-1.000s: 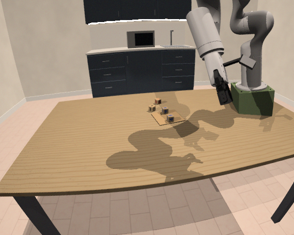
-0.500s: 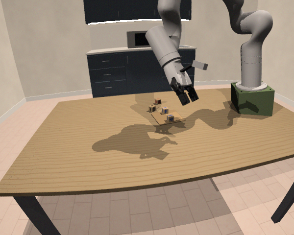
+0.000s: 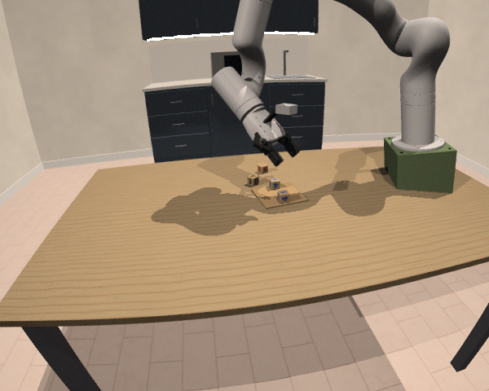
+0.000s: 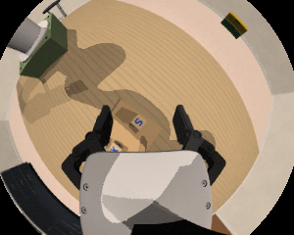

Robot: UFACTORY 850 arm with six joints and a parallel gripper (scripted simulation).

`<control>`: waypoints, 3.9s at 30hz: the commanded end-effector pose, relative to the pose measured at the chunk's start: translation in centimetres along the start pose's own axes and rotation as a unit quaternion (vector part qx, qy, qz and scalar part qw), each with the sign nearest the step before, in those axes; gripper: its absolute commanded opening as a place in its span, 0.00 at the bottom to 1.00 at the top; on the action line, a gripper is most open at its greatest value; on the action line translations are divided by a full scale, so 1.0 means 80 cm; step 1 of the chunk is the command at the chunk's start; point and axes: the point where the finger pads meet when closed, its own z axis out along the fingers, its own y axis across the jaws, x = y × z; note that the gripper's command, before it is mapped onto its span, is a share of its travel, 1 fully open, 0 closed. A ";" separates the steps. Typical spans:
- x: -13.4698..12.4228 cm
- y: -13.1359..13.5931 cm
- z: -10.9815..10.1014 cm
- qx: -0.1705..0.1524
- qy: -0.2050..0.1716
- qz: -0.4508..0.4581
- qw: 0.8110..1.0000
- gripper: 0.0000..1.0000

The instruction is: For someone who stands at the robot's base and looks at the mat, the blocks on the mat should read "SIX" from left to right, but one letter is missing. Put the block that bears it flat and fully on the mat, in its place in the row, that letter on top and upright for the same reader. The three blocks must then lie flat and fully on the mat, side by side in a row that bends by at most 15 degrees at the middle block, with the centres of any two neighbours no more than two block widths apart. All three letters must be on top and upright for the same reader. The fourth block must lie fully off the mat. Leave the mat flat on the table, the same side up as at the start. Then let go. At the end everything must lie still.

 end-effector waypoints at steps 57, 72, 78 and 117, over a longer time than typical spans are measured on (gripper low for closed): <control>-0.071 -0.088 -0.073 0.006 0.008 0.003 1.000 1.00; -0.071 -0.089 -0.073 0.006 0.008 0.003 1.000 1.00; -0.071 -0.089 -0.073 0.006 0.008 0.003 1.000 1.00; -0.143 -0.078 -0.141 0.006 0.008 0.003 1.000 1.00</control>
